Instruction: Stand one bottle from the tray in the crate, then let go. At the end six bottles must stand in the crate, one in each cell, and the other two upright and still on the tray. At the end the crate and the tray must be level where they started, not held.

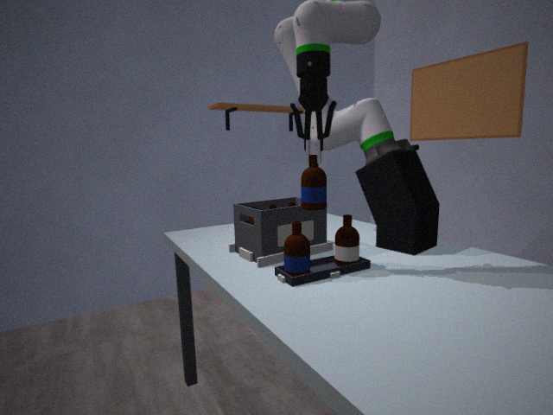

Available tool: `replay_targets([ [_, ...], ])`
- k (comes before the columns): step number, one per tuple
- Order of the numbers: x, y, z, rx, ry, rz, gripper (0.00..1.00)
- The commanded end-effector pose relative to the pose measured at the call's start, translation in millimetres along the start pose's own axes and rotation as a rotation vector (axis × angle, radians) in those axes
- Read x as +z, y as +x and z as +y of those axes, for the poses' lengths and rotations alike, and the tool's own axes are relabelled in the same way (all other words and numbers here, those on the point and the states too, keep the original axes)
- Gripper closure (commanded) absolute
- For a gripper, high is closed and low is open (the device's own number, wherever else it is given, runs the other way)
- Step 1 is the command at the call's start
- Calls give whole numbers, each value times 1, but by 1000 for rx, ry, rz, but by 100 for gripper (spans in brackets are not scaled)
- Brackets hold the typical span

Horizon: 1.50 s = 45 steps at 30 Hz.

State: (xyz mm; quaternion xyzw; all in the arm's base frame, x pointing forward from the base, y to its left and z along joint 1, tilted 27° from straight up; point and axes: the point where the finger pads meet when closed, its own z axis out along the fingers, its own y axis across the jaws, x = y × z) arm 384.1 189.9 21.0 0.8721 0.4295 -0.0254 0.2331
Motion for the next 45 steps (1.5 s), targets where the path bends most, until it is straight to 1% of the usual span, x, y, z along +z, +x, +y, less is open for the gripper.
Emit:
replay_targets([
  [1,0,-1,4,0,0,0,100],
  [7,0,-4,12,0,0,0,100],
  [22,0,-16,43,0,0,0,100],
  [24,0,-16,43,0,0,0,100],
  [39,0,-28,77,0,0,0,100],
  [41,0,-28,77,0,0,0,100],
  [45,0,-31,86,0,0,0,100],
])
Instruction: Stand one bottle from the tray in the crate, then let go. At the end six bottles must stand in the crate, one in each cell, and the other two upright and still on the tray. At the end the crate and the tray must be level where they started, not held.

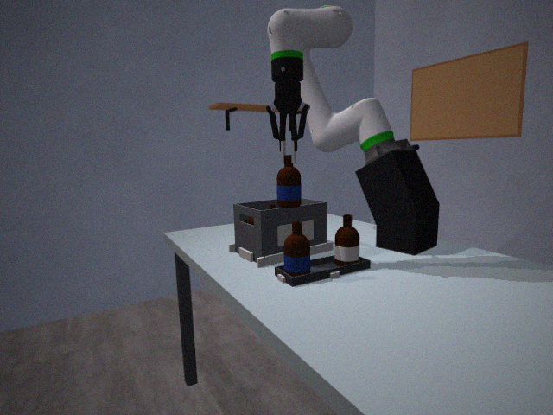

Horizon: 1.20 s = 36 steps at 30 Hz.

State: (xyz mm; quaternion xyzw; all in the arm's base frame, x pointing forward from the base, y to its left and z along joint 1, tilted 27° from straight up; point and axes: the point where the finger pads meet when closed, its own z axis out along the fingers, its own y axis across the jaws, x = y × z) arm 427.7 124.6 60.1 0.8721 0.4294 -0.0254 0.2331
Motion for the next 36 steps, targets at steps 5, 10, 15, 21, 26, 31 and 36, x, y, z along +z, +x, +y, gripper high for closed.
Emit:
replay_targets([
  [5,0,-5,15,0,0,0,100],
  [10,0,-9,26,0,0,0,100],
  [15,0,-11,32,0,0,0,100],
  [21,0,-16,43,0,0,0,100],
  [26,0,-19,52,0,0,0,100],
  [31,0,-21,57,0,0,0,100],
  [36,0,-23,64,0,0,0,100],
])
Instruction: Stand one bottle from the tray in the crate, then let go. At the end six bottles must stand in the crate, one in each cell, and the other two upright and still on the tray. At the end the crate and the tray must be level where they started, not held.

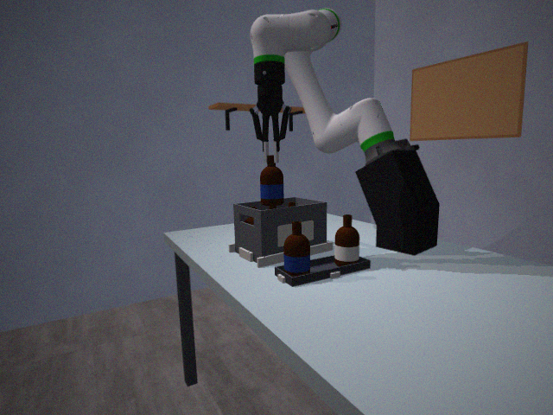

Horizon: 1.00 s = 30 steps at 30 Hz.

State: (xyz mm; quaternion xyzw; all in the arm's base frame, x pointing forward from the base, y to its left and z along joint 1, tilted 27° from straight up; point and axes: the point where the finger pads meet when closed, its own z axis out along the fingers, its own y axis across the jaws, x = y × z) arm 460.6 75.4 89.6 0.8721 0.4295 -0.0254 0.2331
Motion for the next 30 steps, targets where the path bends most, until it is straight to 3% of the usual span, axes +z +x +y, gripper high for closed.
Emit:
replay_targets([
  [1,0,-1,4,0,0,0,100],
  [30,0,-9,24,0,0,0,100],
])
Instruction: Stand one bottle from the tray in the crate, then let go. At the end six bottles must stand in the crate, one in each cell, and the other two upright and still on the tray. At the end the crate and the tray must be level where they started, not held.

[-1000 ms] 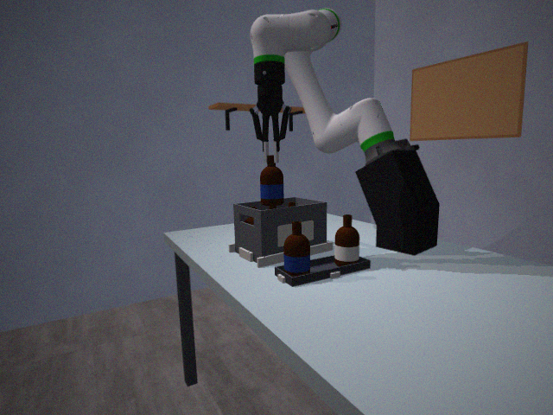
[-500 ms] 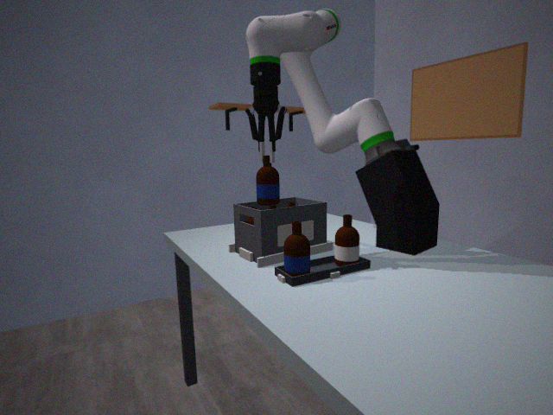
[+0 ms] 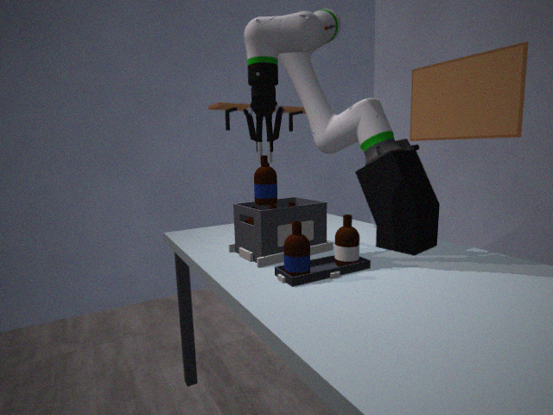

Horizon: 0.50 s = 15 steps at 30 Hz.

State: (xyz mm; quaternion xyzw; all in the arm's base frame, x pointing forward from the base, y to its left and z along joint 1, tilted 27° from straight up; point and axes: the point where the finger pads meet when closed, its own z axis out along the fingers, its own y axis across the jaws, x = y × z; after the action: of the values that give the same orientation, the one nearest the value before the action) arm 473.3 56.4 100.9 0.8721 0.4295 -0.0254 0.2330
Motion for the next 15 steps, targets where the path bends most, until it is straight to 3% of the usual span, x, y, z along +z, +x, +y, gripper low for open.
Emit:
replay_targets([
  [1,0,0,1,0,0,0,100],
  [15,0,-1,3,0,0,0,100],
])
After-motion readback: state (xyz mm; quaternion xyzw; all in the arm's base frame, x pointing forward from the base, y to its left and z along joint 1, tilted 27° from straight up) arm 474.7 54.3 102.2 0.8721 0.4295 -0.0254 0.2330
